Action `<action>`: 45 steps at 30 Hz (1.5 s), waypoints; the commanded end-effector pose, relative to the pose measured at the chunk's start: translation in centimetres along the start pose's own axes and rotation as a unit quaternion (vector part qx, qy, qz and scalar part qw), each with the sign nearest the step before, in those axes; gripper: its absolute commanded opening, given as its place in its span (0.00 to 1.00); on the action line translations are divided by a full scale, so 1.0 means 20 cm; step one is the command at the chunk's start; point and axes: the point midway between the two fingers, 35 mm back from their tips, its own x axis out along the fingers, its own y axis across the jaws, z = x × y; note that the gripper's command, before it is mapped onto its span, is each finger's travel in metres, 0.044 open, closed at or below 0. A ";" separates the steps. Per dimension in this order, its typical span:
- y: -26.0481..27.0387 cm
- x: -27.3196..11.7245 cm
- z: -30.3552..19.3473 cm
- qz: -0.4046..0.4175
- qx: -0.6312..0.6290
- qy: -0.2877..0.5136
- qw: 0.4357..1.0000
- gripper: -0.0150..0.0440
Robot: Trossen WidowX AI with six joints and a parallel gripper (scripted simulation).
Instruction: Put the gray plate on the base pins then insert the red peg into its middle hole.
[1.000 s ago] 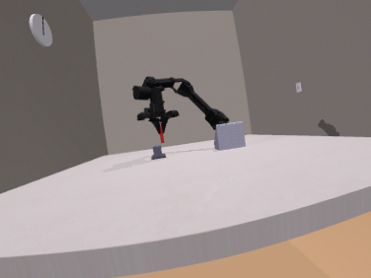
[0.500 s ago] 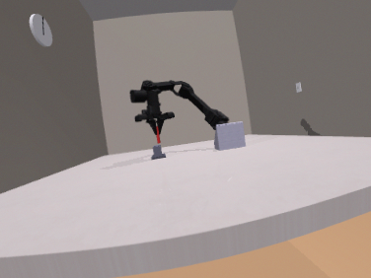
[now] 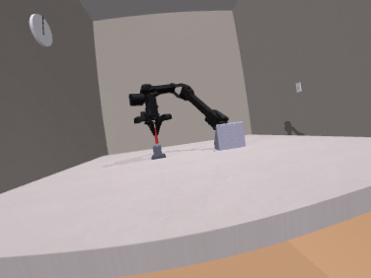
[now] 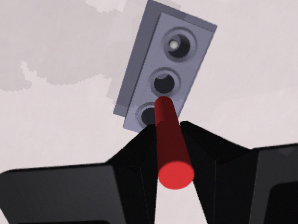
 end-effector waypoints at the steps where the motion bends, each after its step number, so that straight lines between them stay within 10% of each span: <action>1: -0.01 -0.01 0.06 0.004 0.003 -0.004 1.000 0.25; 45: -0.02 0.02 0.07 0.004 0.004 -0.003 1.000 0.25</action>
